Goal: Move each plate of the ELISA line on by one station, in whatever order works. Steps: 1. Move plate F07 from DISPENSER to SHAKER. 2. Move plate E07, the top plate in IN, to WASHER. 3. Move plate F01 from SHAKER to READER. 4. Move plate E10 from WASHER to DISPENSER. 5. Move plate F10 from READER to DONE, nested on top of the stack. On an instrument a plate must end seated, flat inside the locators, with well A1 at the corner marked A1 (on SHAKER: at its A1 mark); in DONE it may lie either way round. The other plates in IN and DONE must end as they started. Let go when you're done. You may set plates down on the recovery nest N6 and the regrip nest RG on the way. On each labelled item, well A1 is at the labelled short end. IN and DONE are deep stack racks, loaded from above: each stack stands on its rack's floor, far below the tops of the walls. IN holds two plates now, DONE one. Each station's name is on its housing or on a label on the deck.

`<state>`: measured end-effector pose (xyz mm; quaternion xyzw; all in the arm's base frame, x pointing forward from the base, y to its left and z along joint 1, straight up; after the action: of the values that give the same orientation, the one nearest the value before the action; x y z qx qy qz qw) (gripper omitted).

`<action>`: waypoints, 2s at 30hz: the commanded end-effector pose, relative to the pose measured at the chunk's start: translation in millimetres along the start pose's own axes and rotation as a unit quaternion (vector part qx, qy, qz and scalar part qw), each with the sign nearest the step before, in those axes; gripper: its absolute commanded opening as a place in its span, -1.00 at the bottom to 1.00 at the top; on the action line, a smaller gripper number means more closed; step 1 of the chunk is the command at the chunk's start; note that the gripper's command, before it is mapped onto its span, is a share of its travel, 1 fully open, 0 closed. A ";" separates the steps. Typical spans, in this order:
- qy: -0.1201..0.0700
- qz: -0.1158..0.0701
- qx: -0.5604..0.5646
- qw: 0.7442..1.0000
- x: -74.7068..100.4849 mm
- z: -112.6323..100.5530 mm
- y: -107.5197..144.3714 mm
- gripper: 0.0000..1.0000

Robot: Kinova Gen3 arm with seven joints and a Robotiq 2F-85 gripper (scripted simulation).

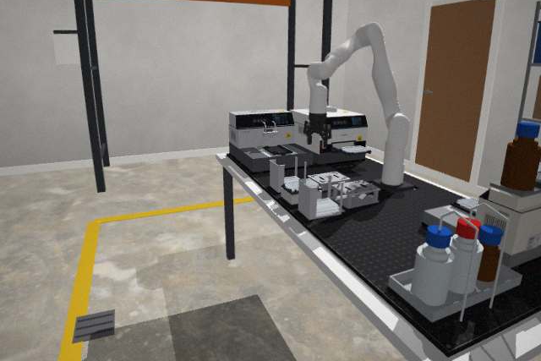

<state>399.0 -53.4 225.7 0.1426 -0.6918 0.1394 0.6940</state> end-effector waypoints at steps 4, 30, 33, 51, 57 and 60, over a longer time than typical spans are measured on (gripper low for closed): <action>-0.001 0.000 0.000 1.000 0.7 -4.4 -16.3 1.00; -0.001 0.000 -0.110 0.994 0.9 -30.6 -90.3 1.00; -0.001 0.000 -0.110 0.994 0.9 -34.8 -95.5 1.00; -0.001 0.000 -0.110 0.994 1.0 -66.3 -134.3 1.00; -0.001 0.000 -0.110 0.994 1.1 -79.0 -149.9 1.00; -0.001 0.000 -0.110 0.994 1.1 -83.2 -155.1 1.00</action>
<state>528.6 -159.9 224.6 0.0652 -0.7034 0.0623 0.7051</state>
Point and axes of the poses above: the point where the finger pads meet when closed, its own x axis back along the fingers, its own y axis across the jaws, z = x × y, the point moved 2 cm from there along x, back along the fingers, and after that the axes turned 11 degrees about x, right-handed, at the moved point
